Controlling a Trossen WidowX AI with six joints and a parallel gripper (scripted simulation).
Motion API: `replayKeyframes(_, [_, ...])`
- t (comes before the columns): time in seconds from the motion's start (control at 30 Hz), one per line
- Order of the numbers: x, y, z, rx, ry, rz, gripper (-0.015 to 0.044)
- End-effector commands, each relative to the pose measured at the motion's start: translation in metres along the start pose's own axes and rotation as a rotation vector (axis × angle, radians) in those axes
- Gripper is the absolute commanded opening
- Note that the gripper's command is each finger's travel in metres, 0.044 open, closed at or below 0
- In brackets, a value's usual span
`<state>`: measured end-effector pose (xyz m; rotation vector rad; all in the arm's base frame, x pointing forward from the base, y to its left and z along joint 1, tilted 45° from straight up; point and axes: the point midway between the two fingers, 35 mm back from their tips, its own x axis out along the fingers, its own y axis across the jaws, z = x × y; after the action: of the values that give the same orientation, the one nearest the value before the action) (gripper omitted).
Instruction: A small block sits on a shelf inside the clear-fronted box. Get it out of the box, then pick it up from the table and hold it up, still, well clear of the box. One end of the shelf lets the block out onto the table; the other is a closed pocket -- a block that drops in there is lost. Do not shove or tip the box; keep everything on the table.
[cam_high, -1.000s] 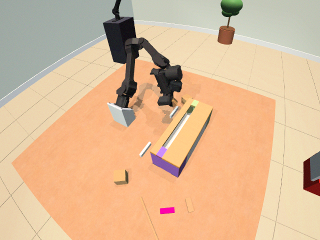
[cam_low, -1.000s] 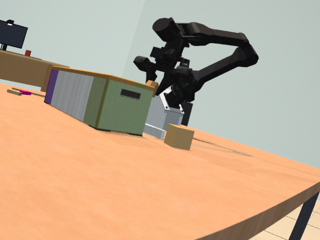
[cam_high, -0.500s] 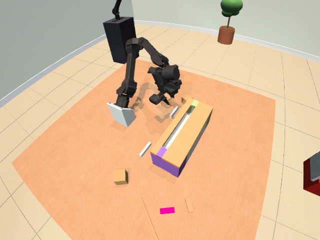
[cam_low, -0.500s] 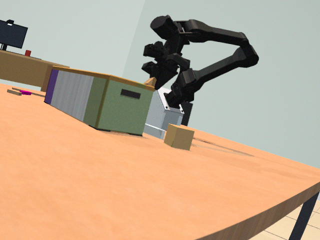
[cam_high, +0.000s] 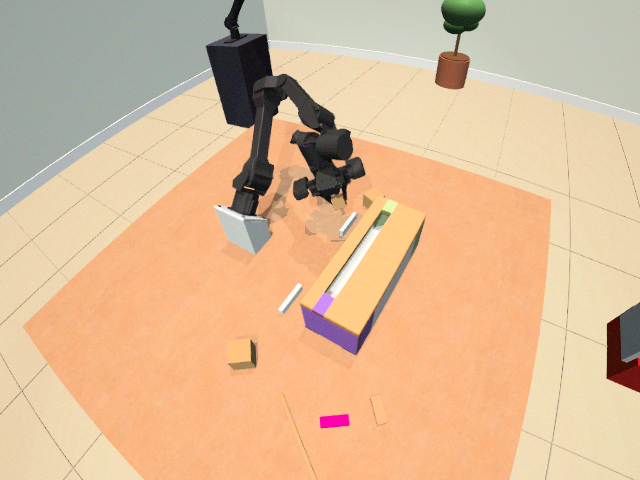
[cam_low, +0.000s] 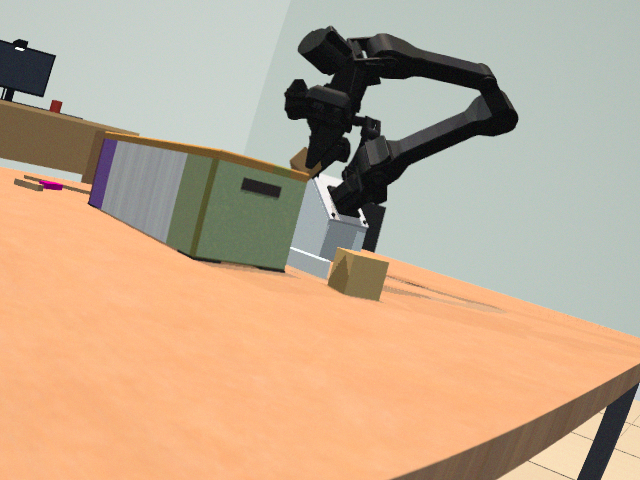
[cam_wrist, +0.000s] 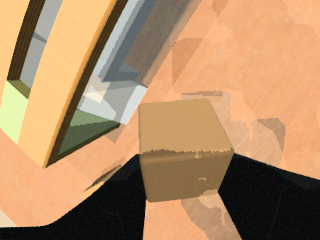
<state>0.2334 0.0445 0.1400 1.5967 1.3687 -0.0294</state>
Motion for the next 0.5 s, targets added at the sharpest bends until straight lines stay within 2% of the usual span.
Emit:
replayKeyframes(0.0, [-0.004,0.001,0.000,0.188,0.011,0.016,0.0000])
replayKeyframes(0.47, [-0.017,0.000,-0.001,0.785,0.054,0.052,0.0000])
